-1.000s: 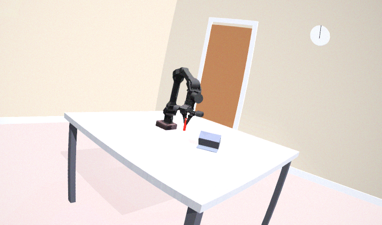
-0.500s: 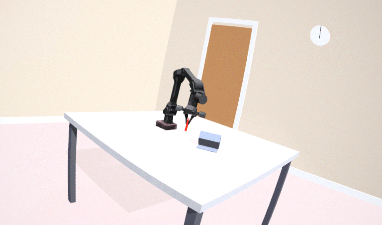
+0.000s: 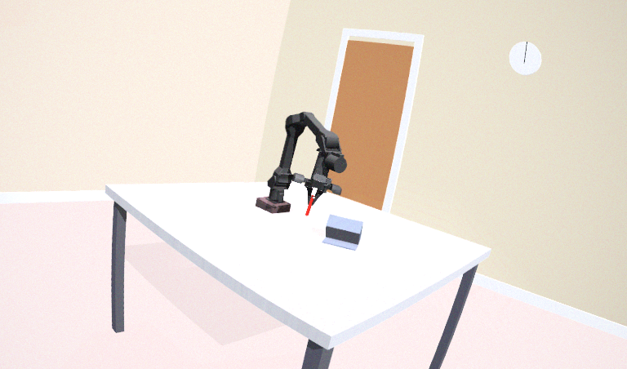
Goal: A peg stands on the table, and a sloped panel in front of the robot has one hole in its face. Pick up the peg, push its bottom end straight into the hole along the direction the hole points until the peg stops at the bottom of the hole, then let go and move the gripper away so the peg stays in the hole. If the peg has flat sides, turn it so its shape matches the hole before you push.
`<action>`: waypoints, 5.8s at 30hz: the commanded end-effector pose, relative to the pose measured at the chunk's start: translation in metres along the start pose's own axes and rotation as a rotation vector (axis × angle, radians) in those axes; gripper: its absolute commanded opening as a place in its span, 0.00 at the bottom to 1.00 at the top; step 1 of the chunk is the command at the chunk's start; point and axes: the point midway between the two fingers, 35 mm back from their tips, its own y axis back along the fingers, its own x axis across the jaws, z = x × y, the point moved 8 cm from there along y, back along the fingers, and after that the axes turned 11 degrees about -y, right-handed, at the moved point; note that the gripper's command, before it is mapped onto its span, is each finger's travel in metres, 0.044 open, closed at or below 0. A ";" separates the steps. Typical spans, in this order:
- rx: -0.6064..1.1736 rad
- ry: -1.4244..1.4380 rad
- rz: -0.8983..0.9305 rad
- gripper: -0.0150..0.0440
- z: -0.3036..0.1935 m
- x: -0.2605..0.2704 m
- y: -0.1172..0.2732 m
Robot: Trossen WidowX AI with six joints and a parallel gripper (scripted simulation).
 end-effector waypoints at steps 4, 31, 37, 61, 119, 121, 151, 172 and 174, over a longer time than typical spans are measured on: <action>-0.016 0.118 -0.030 0.25 -0.004 0.008 0.000; -0.067 0.519 -0.119 0.25 -0.022 0.037 0.001; -0.078 0.607 -0.140 0.25 -0.026 0.043 0.001; -0.115 0.961 -0.234 0.25 -0.045 0.067 0.003; -0.178 1.791 -0.529 0.25 -0.104 0.119 0.011; -0.179 1.819 -0.542 0.25 -0.107 0.120 0.011; -0.189 2.220 -0.754 0.25 -0.144 0.142 0.017; -0.183 2.481 -0.934 0.25 -0.173 0.154 0.022; -0.183 2.483 -0.936 0.25 -0.172 0.154 0.021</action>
